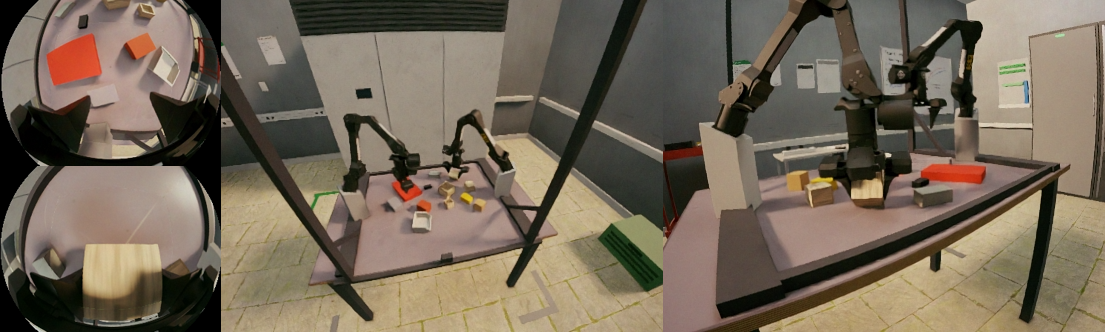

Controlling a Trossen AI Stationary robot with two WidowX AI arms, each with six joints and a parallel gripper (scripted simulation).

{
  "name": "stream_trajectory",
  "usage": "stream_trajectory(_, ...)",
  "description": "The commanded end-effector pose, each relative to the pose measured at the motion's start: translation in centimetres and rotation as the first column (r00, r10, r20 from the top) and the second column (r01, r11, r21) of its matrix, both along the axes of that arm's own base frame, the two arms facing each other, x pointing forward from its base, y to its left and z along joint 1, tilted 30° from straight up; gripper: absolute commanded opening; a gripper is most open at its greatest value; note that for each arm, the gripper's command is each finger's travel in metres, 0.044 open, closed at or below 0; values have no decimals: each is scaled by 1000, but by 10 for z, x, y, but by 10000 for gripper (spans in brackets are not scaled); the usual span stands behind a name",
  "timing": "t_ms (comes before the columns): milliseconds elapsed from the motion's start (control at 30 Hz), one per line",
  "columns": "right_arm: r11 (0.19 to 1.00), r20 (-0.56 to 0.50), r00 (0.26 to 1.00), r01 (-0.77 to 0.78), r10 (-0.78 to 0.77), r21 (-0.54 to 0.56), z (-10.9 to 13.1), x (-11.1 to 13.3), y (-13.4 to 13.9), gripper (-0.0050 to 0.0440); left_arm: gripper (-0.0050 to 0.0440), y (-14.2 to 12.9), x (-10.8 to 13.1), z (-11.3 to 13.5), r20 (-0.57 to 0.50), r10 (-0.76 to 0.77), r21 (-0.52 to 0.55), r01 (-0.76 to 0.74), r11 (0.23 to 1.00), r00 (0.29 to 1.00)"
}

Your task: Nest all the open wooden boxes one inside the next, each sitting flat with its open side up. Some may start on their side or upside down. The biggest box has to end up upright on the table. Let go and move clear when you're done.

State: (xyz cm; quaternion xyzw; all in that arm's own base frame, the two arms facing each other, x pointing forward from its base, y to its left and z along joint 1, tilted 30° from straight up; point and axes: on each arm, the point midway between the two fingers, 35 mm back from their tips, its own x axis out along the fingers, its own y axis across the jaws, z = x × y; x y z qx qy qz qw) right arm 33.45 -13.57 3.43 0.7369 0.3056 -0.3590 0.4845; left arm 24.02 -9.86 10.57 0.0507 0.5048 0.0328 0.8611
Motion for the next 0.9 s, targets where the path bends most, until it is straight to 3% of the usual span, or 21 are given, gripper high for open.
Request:
stream_trajectory(0,996,41,998,-54,51,69,2,1,-7,-50,400,-2,1,4,11,-5,-7,6,1000,1000)
stream_trajectory(867,879,236,947,-296,218,374,-7,-2,-24,-50,400,-2,1,4,11,-5,-7,6,1000,1000)
